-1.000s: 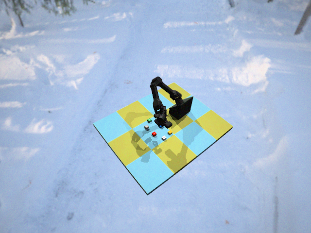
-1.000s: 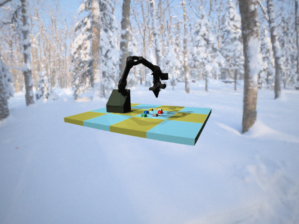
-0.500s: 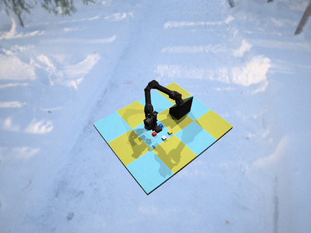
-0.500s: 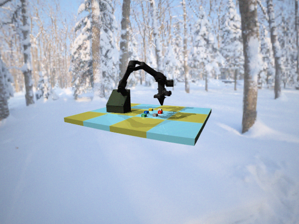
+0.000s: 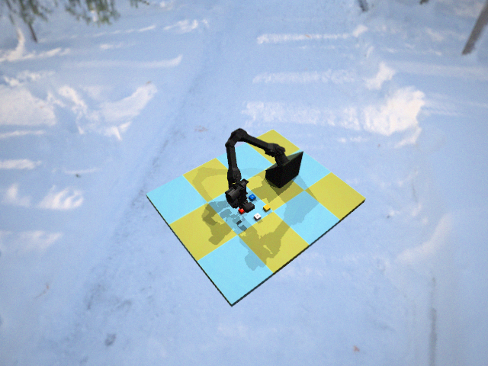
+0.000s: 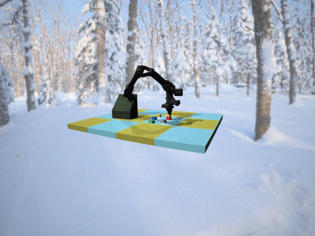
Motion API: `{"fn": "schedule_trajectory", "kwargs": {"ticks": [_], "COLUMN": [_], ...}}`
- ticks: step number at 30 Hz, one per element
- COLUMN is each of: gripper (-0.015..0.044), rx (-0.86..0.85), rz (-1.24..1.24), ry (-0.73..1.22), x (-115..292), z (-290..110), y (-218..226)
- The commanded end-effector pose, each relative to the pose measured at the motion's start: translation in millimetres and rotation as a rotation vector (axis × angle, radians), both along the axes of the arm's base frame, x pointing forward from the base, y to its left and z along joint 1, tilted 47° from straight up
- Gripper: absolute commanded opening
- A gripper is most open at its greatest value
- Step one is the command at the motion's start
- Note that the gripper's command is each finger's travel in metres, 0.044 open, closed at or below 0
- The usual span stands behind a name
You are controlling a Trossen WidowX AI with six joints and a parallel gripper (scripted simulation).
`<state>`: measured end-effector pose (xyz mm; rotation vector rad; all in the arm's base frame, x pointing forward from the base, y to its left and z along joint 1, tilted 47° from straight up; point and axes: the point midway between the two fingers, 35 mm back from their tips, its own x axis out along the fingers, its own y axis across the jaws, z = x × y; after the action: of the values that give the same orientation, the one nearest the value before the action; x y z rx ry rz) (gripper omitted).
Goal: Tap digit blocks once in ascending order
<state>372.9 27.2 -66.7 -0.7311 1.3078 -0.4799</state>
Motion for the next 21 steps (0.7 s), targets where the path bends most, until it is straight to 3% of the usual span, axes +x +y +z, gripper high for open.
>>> {"fn": "schedule_trajectory", "kwargs": {"ticks": [1,15,21], "gripper": [0.0020,0.0020,0.0020], "rx": [-0.008,-0.009,-0.007], "rz": [0.002,0.002,0.002], "ry": [0.009,0.009,0.009], "x": [-0.5,1.6,-4.5], "z": [-7.3,-15.3,5.3], "y": [-6.0,-14.5,6.7]}}
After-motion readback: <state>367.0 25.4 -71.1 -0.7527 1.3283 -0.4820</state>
